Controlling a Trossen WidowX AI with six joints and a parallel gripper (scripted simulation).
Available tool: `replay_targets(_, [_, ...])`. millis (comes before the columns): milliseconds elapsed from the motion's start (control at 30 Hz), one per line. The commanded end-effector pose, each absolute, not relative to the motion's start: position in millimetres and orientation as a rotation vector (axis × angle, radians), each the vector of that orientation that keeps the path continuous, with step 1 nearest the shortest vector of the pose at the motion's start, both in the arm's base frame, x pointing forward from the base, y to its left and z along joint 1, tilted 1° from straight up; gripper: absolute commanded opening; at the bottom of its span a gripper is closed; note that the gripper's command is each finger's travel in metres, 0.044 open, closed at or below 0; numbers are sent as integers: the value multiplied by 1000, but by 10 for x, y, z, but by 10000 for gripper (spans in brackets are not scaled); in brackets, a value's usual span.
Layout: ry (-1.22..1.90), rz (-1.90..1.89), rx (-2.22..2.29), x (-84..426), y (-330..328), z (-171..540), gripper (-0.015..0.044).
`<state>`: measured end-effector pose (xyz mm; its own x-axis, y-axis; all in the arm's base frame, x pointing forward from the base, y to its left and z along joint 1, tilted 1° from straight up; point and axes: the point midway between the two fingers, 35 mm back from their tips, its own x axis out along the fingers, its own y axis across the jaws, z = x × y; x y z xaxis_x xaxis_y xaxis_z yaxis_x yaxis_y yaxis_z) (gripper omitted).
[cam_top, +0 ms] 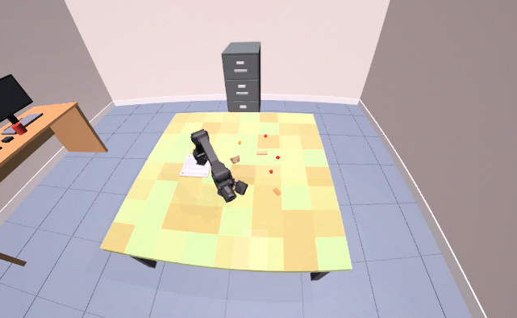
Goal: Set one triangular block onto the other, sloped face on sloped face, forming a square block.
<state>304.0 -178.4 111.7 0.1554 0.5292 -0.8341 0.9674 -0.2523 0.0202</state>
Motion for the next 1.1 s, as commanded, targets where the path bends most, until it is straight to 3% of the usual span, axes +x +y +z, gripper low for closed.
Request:
replay_targets(0, [1395,-981,1875,3026,-1763,1388,0])
replay_targets(667, [1402,-986,1865,3016,-1762,1382,0])
replay_targets(1067, [1391,-867,1468,3004,-1668,1341,0])
